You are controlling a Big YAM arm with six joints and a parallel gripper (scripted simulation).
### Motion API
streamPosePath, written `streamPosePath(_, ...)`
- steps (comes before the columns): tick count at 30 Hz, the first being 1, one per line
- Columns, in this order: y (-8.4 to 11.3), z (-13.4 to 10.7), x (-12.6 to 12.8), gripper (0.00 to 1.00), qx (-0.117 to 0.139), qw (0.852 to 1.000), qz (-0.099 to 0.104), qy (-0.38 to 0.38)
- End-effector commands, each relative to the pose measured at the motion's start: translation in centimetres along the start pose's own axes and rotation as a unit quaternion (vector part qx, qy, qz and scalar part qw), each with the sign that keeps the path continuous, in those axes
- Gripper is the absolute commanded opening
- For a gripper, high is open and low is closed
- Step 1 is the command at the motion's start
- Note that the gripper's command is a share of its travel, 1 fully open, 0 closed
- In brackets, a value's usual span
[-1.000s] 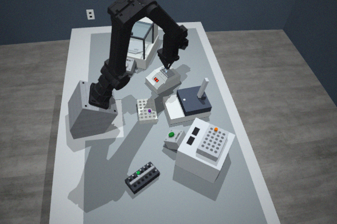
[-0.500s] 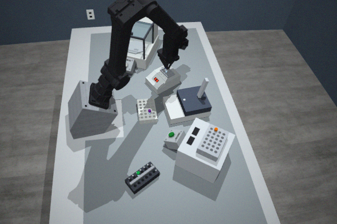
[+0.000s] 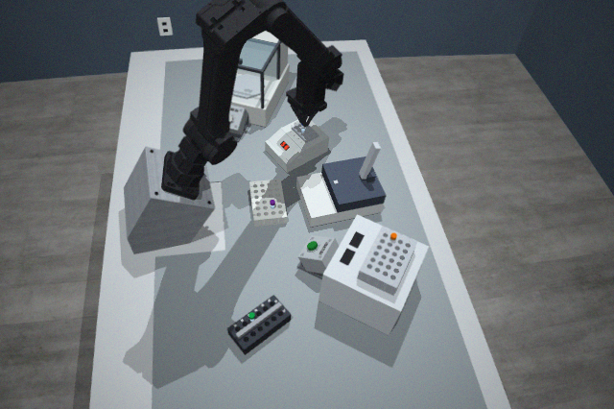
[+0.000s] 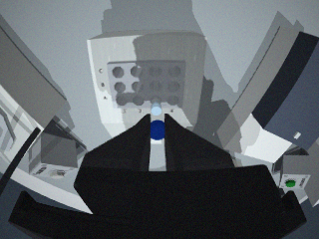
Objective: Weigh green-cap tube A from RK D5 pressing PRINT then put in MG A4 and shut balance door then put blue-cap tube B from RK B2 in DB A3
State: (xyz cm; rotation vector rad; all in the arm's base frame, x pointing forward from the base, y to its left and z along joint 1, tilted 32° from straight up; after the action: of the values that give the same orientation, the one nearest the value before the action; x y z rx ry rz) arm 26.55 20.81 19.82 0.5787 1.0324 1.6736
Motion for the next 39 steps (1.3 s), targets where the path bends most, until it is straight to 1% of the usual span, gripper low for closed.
streamPosePath(1, 0.7, 1.2, 0.1, 0.09, -0.012, 1.000, 0.005, -0.003)
streamPosePath(19, 0.7, 1.2, 0.1, 0.09, -0.012, 1.000, 0.005, -0.003)
streamPosePath(20, 0.6, 2.2, 0.1, 0.09, -0.017, 1.000, 0.005, -0.004)
streamPosePath(21, 0.6, 2.3, 0.1, 0.09, -0.020, 1.000, 0.005, -0.005)
streamPosePath(31, -0.9, 0.4, -0.2, 0.09, -0.002, 1.000, 0.000, 0.000)
streamPosePath(39, -1.4, 0.1, -0.2, 0.09, 0.001, 1.000, -0.001, 0.001)
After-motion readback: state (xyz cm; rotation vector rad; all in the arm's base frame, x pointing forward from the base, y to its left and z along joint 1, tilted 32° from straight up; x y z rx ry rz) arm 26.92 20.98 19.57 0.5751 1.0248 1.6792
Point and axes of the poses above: the point where the finger pads meet when closed, its own y axis back along the fingers, its own x axis across the jaws, z = x × y, the point moved 6 cm from there along y, back along the fingers, and after that the axes turned 9 degrees about -y, right-handed, at the moved point
